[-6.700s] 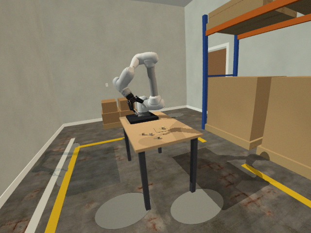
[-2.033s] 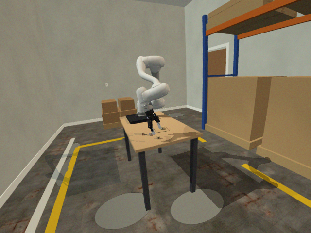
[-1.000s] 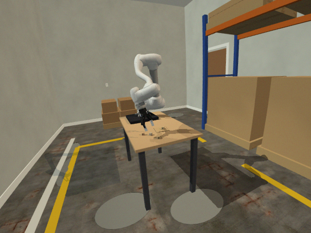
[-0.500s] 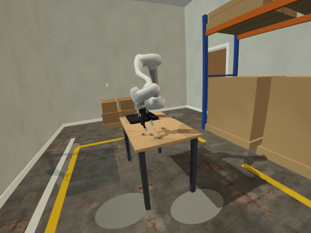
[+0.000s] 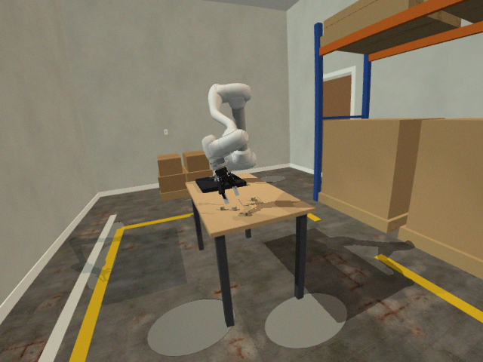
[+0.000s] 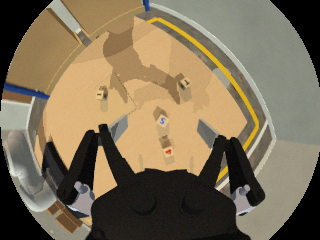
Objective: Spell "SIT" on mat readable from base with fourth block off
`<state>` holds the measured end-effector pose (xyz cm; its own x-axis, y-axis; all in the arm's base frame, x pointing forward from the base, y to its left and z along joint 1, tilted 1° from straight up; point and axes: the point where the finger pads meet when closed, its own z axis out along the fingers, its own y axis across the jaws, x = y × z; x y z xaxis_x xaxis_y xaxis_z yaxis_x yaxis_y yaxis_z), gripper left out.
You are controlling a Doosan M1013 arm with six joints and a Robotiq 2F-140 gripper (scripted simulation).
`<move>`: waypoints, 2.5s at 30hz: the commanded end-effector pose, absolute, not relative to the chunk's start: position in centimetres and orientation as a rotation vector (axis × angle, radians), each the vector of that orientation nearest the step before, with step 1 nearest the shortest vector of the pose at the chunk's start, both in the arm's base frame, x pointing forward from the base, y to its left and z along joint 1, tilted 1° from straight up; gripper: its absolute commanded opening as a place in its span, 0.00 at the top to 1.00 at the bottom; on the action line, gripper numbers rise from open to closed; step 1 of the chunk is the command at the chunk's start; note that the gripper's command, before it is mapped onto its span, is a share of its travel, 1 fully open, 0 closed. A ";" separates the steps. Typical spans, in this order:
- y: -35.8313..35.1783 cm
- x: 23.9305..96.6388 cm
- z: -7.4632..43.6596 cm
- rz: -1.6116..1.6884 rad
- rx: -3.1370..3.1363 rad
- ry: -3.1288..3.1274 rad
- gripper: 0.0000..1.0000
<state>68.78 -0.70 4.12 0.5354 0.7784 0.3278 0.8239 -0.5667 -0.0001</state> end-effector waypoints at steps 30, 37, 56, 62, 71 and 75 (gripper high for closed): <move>-8.1 65.9 4.3 -0.441 -2.614 -1.375 0.00; -8.1 65.9 4.3 -0.441 -2.614 -1.375 0.00; -8.1 65.9 4.3 -0.441 -2.614 -1.375 0.00; -8.1 65.9 4.3 -0.441 -2.614 -1.375 0.00; -8.1 65.9 4.3 -0.441 -2.614 -1.375 0.00; -6.6 66.4 5.0 -0.392 -2.514 -1.600 0.00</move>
<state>66.13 -7.40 4.56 0.4823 0.8183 0.3128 0.8595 -0.5110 0.0116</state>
